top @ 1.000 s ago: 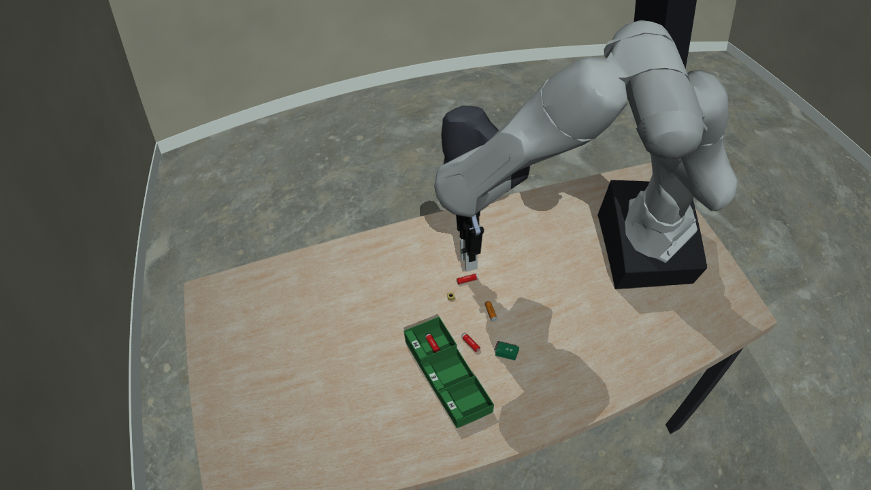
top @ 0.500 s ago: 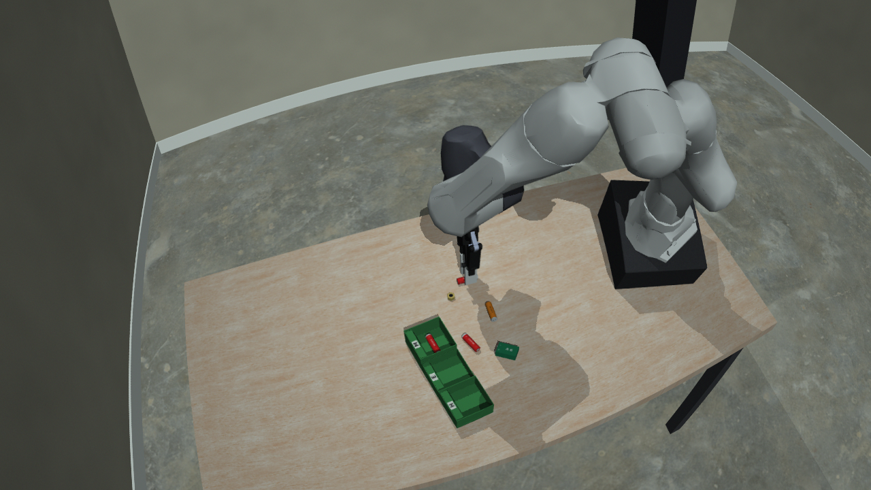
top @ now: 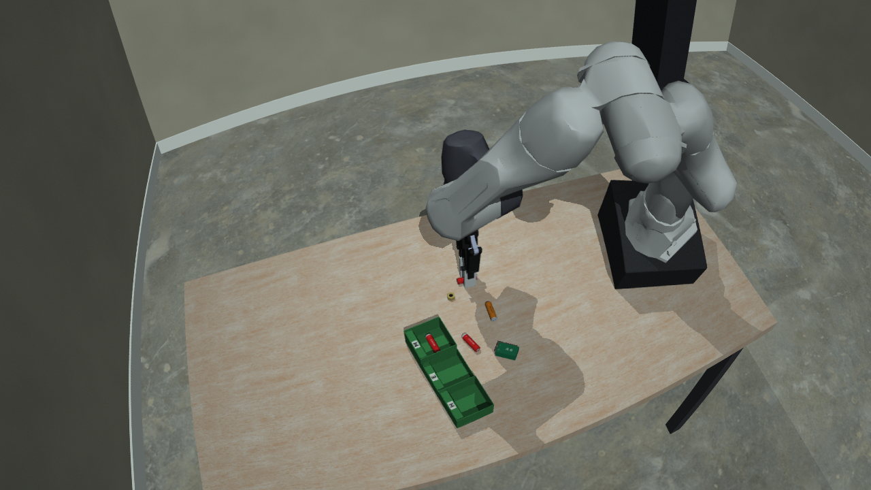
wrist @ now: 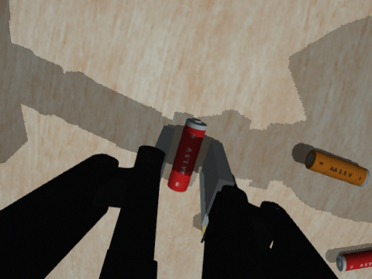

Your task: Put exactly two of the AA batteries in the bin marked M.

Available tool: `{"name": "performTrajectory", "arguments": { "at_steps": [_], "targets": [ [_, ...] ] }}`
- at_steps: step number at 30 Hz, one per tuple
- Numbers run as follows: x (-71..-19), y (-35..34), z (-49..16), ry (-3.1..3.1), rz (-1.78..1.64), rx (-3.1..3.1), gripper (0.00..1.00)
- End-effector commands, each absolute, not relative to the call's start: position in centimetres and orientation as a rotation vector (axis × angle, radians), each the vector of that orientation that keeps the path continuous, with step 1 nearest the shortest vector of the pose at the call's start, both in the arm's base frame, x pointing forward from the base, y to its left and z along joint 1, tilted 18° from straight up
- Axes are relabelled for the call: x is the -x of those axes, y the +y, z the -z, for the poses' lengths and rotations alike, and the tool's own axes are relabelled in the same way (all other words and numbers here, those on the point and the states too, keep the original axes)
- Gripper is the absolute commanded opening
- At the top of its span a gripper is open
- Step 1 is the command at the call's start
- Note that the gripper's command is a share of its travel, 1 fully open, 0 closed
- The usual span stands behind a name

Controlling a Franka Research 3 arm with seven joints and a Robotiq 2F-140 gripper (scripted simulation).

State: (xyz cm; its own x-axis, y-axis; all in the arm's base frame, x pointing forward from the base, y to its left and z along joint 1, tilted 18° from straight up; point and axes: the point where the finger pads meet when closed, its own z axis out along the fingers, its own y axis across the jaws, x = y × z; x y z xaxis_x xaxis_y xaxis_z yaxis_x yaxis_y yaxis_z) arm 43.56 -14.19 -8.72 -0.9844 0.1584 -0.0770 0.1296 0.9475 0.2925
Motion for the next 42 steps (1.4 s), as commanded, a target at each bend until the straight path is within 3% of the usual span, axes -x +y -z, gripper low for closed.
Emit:
{"name": "performTrajectory", "arguments": {
  "at_steps": [1,7,8,42],
  "targets": [
    [-43.76,-14.39,8.71,2.996,-0.432,-0.2,0.17],
    [-43.74,-14.36,8.71,2.996,-0.432,-0.2,0.17],
    [-43.74,-14.36,8.71,2.996,-0.432,-0.2,0.05],
    [-43.61,-14.64,7.75,2.996,-0.432,-0.2,0.05]
  ]
}}
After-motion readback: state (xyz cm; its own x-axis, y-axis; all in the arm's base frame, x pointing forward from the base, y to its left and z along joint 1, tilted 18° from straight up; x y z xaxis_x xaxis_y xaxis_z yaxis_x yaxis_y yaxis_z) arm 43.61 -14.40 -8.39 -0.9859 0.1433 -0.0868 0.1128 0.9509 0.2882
